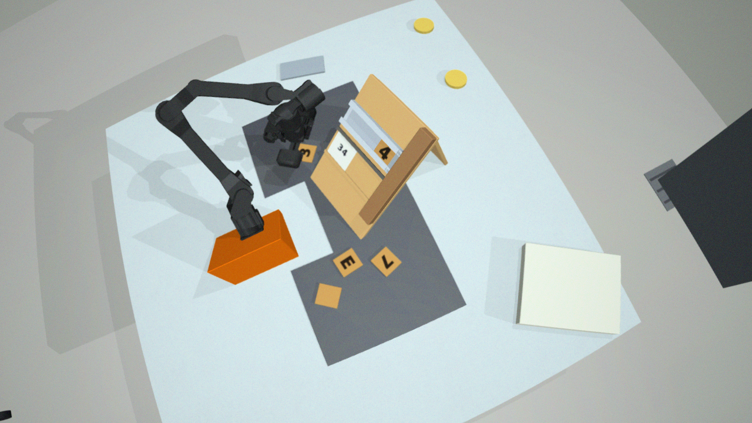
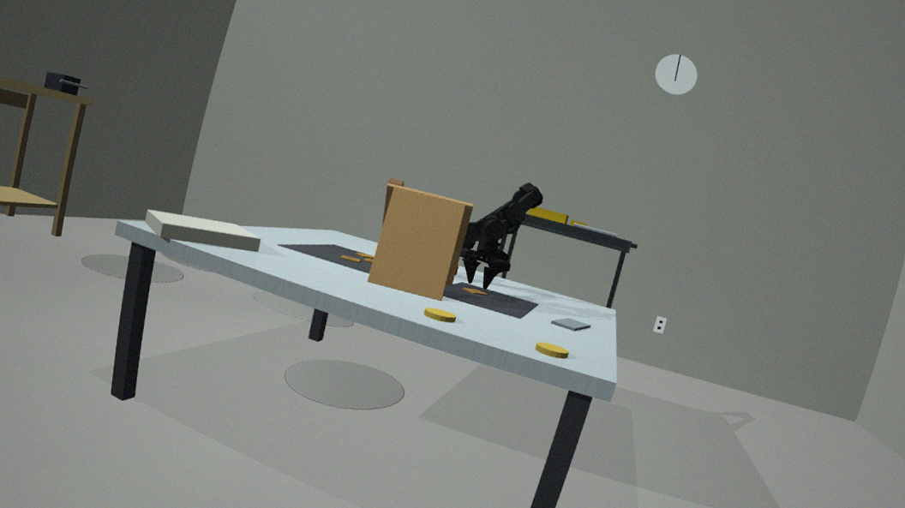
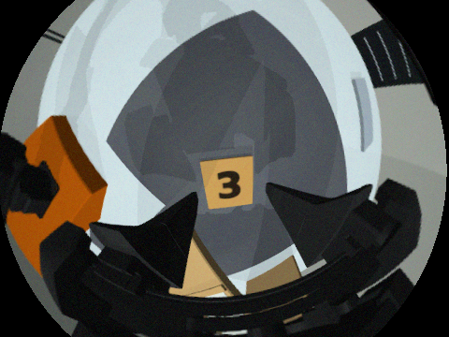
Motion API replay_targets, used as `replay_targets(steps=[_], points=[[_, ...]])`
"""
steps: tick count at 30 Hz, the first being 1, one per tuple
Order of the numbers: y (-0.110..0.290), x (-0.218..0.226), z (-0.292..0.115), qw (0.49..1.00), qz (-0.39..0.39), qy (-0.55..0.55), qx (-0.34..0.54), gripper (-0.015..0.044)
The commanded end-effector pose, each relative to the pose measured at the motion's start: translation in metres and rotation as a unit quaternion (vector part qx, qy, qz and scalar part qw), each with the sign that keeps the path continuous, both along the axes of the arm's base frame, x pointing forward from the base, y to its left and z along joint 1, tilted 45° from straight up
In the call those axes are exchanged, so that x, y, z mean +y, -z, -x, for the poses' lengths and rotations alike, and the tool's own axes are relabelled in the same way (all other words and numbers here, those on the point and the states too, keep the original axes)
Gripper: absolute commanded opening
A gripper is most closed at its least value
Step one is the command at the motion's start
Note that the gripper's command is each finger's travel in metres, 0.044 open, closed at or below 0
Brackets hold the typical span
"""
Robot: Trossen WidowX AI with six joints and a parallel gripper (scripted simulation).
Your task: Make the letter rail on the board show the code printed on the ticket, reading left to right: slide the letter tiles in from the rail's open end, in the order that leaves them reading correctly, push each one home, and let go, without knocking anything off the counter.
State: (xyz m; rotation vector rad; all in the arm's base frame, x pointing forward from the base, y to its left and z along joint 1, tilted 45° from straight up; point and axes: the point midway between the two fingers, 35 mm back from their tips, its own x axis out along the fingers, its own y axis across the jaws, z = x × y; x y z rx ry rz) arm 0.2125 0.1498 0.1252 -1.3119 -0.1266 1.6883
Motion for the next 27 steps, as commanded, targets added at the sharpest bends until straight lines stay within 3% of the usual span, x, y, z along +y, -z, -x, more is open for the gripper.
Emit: replay_targets(steps=[1,27], points=[[0.003,0.001,0.000,1.000,0.003,0.001,0.002,0.0340],[0.014,0.013,0.000,1.000,0.003,0.001,0.002,0.0333]])
